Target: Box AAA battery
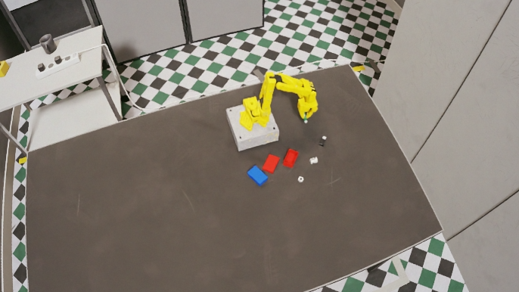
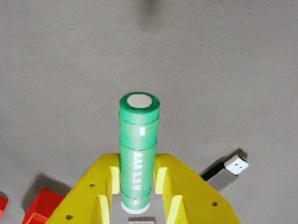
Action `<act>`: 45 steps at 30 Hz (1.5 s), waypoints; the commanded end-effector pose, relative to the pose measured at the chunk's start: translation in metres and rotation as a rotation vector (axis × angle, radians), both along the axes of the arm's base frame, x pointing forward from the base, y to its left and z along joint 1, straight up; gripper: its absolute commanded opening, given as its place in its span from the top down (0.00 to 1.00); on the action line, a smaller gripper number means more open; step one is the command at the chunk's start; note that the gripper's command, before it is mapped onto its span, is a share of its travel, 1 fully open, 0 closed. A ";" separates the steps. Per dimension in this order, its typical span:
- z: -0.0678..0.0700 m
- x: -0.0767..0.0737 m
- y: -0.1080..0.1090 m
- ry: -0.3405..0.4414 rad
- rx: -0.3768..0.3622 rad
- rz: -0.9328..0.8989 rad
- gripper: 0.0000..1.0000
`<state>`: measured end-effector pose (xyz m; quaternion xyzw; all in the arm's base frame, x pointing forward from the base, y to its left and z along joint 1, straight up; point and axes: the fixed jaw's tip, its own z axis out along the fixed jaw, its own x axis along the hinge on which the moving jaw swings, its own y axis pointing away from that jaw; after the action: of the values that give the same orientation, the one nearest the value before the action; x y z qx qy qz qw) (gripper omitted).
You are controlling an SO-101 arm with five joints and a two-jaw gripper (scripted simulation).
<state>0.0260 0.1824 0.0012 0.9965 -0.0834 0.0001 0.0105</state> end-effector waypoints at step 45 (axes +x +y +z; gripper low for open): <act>0.005 0.110 -0.081 -0.006 0.020 -0.503 0.97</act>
<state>0.1274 0.1110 0.0041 0.9510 -0.3089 -0.0042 0.0085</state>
